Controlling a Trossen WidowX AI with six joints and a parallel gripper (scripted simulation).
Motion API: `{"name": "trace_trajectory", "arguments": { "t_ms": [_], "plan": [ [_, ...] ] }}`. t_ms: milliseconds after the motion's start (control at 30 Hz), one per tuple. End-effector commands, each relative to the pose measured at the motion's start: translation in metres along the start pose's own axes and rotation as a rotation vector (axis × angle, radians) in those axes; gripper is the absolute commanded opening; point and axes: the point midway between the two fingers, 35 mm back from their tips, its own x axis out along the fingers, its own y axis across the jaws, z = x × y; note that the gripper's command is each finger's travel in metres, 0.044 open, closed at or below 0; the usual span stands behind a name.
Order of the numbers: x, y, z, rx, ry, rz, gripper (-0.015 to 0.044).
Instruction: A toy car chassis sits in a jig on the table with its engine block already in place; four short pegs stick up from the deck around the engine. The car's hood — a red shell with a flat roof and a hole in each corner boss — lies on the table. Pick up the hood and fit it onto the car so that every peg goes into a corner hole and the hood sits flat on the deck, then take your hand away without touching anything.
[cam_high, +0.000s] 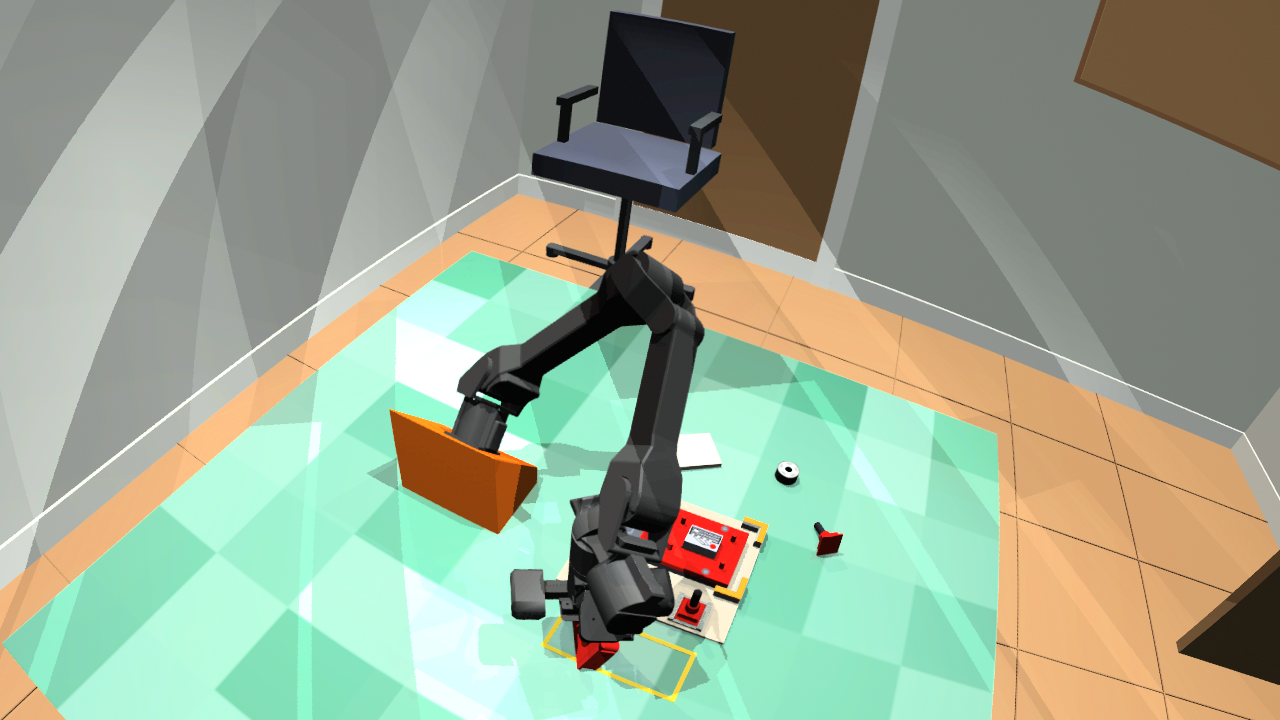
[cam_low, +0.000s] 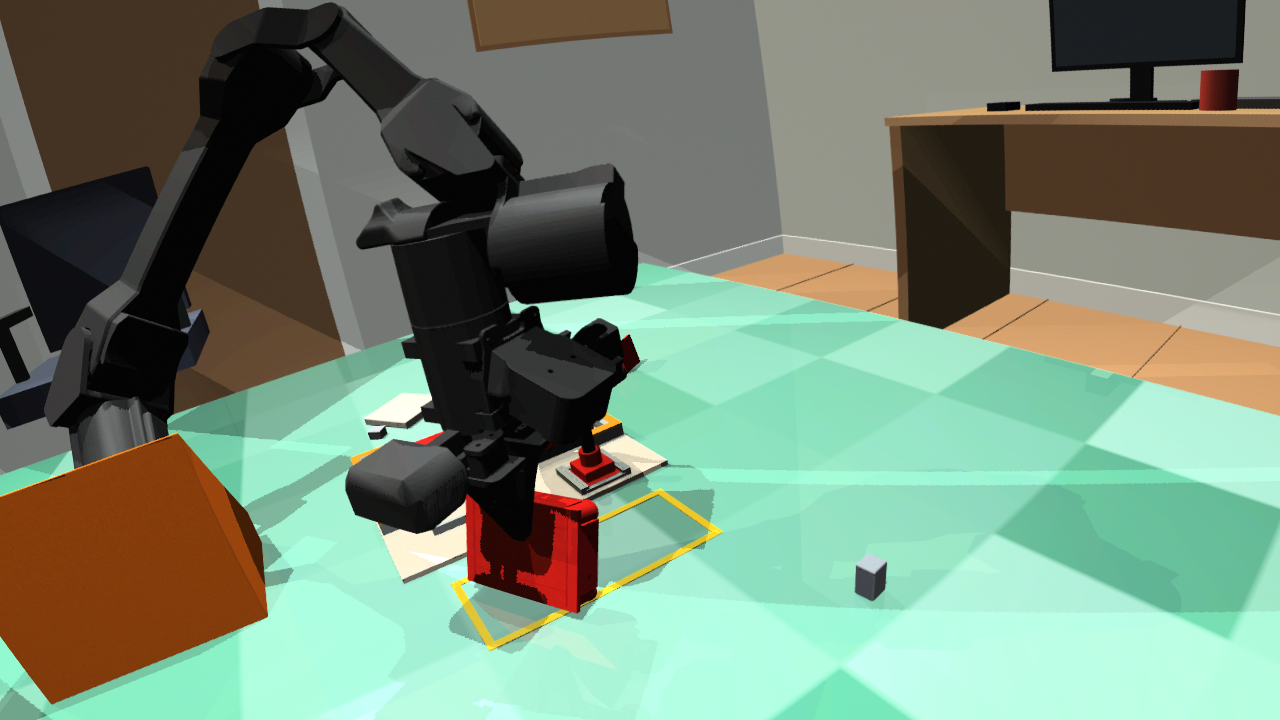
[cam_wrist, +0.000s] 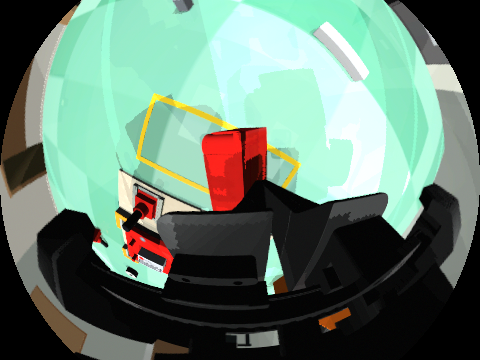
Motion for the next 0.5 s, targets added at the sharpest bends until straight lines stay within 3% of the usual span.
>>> {"name": "trace_trajectory", "arguments": {
  "t_ms": [0,233,467],
  "plan": [
    [0.0,0.005,-0.001,0.004,0.004,0.002,0.0],
    [-0.002,0.011,-0.001,0.003,0.004,0.002,0.0],
    [-0.071,0.007,0.002,0.003,0.005,0.001,0.0]
  ]
}}
